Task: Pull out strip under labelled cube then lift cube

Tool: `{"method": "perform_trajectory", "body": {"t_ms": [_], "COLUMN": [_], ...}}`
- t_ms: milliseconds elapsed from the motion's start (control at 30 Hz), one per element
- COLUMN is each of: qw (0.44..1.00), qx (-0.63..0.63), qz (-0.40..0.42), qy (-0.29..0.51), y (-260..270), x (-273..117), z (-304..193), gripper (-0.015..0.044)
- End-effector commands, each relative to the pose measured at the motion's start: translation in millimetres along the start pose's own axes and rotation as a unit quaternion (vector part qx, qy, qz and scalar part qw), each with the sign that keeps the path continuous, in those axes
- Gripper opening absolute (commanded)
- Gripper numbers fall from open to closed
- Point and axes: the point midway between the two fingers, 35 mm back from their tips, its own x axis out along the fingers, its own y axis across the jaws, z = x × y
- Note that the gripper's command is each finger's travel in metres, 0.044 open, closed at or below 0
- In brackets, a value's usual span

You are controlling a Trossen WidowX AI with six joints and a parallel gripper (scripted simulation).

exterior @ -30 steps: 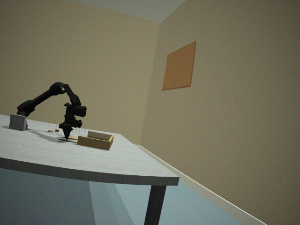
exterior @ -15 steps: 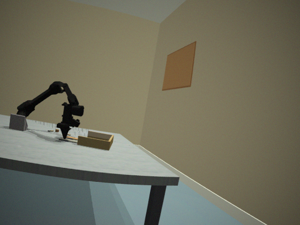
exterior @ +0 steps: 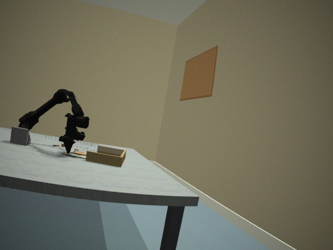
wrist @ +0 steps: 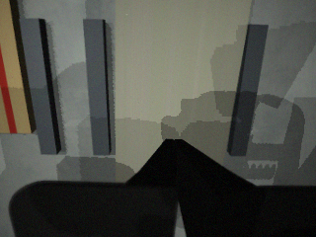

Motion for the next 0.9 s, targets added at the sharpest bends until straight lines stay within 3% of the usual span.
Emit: {"method": "perform_trajectory", "body": {"t_ms": [0, 867], "qw": [1.0, 1.0], "qx": [0.001, 0.002], "qz": [0.0, 0.0], "qy": [0.008, 0.009], "y": [-1, -2], "x": [4, 4], "z": [-11, -51], "gripper": [0.0, 0.0]}}
